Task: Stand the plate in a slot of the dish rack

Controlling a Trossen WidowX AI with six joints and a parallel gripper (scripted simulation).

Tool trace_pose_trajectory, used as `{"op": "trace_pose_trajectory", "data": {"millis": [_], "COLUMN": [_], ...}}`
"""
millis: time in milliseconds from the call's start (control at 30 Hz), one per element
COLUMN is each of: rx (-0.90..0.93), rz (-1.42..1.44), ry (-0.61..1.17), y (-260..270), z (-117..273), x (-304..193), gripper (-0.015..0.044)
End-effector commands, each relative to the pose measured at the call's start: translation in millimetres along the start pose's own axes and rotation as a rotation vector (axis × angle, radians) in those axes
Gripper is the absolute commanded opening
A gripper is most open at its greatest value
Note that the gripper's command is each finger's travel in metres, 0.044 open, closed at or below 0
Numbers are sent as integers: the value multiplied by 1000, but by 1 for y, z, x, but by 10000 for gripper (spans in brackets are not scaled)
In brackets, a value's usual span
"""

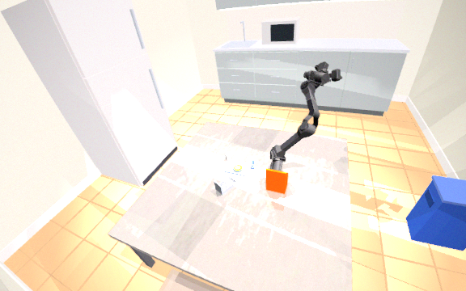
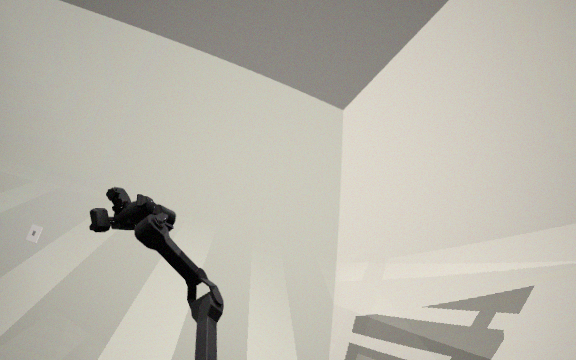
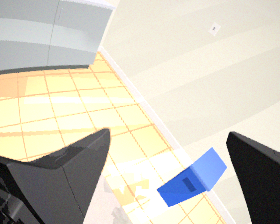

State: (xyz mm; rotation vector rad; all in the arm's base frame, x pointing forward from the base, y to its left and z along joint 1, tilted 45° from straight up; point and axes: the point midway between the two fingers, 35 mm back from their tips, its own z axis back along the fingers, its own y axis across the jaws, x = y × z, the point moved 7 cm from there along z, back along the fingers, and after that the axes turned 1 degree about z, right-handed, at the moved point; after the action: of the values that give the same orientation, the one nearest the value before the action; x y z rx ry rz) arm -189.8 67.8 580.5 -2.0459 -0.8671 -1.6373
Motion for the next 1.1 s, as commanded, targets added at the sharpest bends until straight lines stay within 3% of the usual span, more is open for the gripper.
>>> {"op": "trace_pose_trajectory", "data": {"millis": [0, 533, 1067], "rx": [1, 233, 617], "rz": [4, 212, 263], "ry": [-4, -232, -352], "y": [2, 158, 309], "z": [0, 11, 72], "x": [1, 25, -1], "gripper": [400, 400, 400]}}
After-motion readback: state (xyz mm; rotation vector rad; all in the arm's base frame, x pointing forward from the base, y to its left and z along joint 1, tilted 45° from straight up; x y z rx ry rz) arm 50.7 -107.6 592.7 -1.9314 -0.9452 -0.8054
